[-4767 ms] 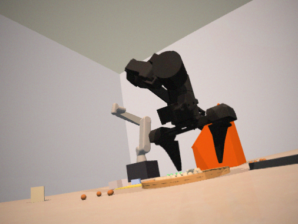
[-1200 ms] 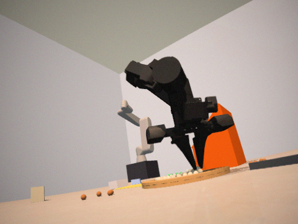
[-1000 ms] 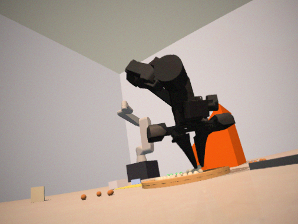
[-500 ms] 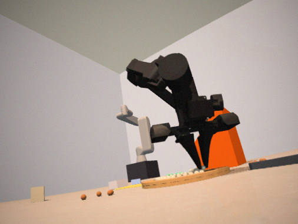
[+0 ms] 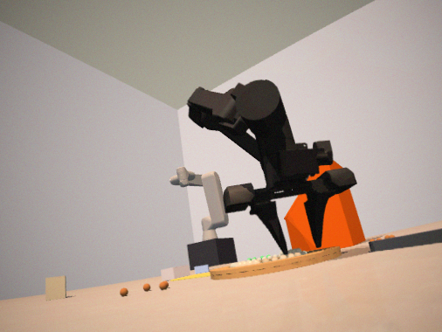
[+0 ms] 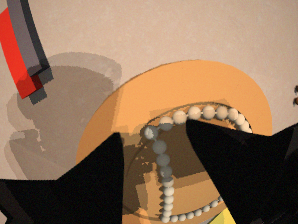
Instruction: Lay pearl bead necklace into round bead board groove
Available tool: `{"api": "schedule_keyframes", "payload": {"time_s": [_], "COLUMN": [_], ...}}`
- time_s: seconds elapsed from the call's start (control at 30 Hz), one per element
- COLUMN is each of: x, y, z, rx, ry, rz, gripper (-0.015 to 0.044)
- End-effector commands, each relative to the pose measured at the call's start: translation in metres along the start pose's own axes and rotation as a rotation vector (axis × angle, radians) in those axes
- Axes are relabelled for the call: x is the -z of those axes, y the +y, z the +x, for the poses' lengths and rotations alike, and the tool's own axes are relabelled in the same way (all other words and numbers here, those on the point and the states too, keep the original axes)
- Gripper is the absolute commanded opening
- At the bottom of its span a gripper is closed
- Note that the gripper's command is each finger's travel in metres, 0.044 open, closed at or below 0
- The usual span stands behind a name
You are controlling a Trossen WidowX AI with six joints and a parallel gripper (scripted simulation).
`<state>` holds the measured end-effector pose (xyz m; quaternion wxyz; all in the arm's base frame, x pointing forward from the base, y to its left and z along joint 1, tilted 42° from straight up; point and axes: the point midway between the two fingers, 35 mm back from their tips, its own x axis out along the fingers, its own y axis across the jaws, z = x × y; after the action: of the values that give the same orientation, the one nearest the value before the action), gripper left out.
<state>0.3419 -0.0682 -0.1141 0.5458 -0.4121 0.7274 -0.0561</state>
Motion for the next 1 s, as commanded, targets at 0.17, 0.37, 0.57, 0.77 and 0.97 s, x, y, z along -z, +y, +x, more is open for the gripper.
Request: {"api": "schedule_keyframes", "payload": {"time_s": [0.17,0.37,0.57,0.77,0.97], "x": [0.001,0.001,0.001,0.001,0.019], "y": [0.0,0.0,0.0,0.0,-0.003], "z": [-0.002,-0.005,-0.005,-0.005,-0.012], "rx": [-0.001,-0.002,-0.002,-0.002,-0.002], "ry": [0.003,0.002,0.002,0.002,0.003], "rz": [-0.004,-0.003,-0.003,-0.003,0.009], "gripper": [0.044,0.044,0.044,0.044,0.0335]}}
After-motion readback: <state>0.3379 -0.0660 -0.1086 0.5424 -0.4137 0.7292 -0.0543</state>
